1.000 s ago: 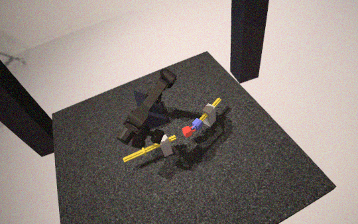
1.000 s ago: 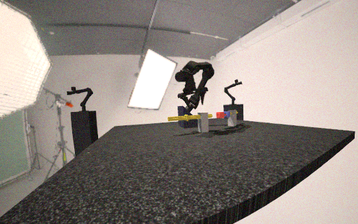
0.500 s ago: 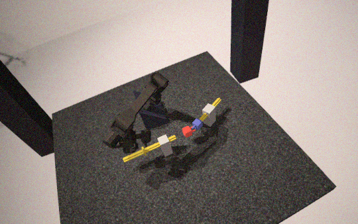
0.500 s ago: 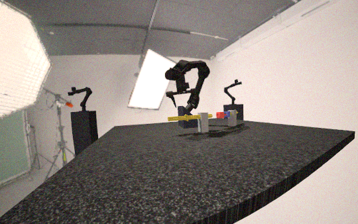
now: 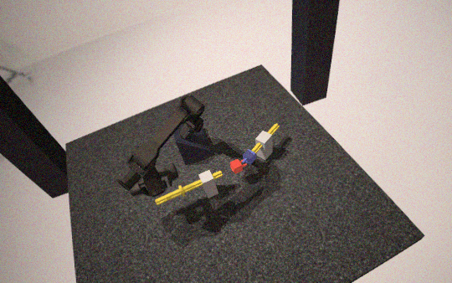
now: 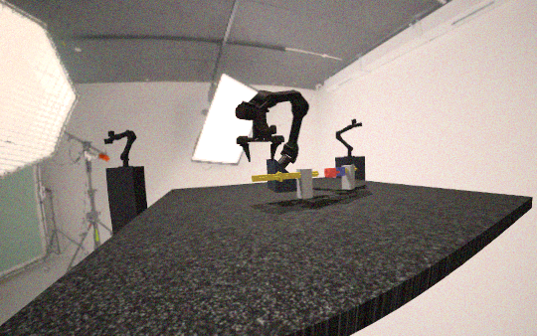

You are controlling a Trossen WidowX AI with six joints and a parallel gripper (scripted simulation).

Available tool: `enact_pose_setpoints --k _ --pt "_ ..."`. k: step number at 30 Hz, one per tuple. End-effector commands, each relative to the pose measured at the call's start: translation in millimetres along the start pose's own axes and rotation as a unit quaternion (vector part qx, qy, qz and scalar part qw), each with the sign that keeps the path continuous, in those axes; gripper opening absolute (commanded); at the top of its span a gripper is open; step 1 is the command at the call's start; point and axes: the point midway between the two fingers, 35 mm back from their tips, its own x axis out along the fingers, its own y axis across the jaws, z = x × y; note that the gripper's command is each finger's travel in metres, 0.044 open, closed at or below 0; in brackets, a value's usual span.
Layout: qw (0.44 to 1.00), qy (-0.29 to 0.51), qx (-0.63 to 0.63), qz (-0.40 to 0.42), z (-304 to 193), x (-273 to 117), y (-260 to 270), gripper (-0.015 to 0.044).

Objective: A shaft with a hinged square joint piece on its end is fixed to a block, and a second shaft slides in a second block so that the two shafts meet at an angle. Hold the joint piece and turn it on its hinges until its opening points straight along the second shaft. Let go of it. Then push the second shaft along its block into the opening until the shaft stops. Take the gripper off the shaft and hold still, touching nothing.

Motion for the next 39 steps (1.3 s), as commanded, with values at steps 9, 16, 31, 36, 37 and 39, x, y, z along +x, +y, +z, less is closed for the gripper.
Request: enact_pose_setpoints --k 9,16,31,36,37,39 --pt "0.988 0.01 0.152 -0.003 2 15 -3 0.044" --pt "0.963 0.016 0.269 -0.005 3 25 -4 0.044" --pt "0.863 0.027 0.504 -0.016 4 48 -4 0.044" --pt "0.817 0.03 0.575 -0.021 4 55 -4 0.044" --pt "0.807 0.03 0.589 -0.022 4 57 -4 0.044" --pt "0.786 0.031 0.616 -0.024 4 60 -4 0.044"
